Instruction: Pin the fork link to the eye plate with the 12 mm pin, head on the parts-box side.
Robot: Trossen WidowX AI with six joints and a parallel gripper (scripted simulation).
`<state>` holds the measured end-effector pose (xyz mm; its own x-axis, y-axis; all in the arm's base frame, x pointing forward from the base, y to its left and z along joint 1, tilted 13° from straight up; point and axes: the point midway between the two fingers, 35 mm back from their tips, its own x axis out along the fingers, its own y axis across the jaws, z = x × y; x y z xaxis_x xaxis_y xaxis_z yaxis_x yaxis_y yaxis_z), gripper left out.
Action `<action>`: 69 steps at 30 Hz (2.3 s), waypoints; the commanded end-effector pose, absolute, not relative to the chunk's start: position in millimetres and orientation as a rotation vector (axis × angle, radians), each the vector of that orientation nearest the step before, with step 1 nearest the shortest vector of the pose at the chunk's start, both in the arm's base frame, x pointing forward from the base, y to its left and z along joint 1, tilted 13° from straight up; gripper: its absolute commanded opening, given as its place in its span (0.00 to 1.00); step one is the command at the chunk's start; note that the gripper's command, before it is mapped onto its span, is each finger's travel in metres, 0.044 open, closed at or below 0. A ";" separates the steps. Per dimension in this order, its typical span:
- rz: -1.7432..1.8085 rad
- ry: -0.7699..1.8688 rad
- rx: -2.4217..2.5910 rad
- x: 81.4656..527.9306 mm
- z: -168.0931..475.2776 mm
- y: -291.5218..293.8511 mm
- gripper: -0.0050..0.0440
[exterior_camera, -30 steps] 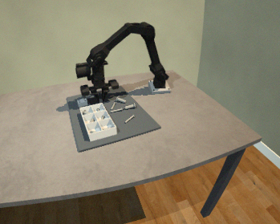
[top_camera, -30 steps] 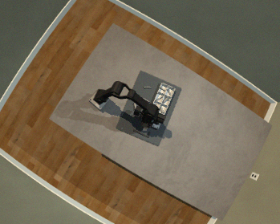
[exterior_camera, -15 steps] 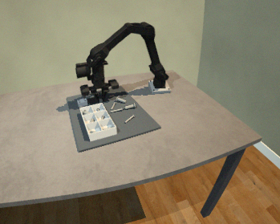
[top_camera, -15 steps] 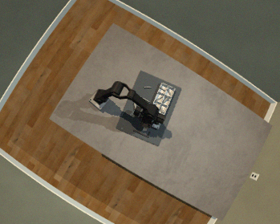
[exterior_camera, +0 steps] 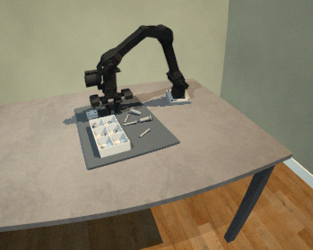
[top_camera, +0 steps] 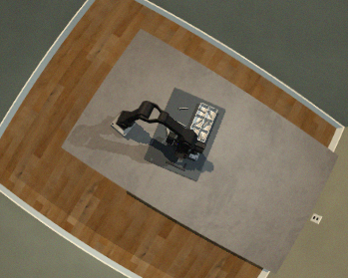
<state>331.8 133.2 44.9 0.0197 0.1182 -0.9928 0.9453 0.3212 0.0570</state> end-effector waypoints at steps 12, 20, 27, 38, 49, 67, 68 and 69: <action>-0.872 1.387 1.063 334.0 47.5 131.0 0.00; -0.872 1.387 1.063 334.0 47.5 131.0 0.00; -0.872 1.387 1.063 334.0 47.5 131.0 0.00; -0.869 1.391 1.064 333.3 48.4 132.3 0.41; -0.869 1.391 1.064 333.3 48.4 132.3 0.41; -0.867 1.389 1.065 333.7 49.5 132.3 0.41; -0.865 1.388 1.066 334.0 50.2 132.3 0.41; -0.863 1.387 1.068 334.4 51.2 132.4 0.41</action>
<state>333.0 132.4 45.0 0.0241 0.1167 -0.9929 0.9457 0.3195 0.0605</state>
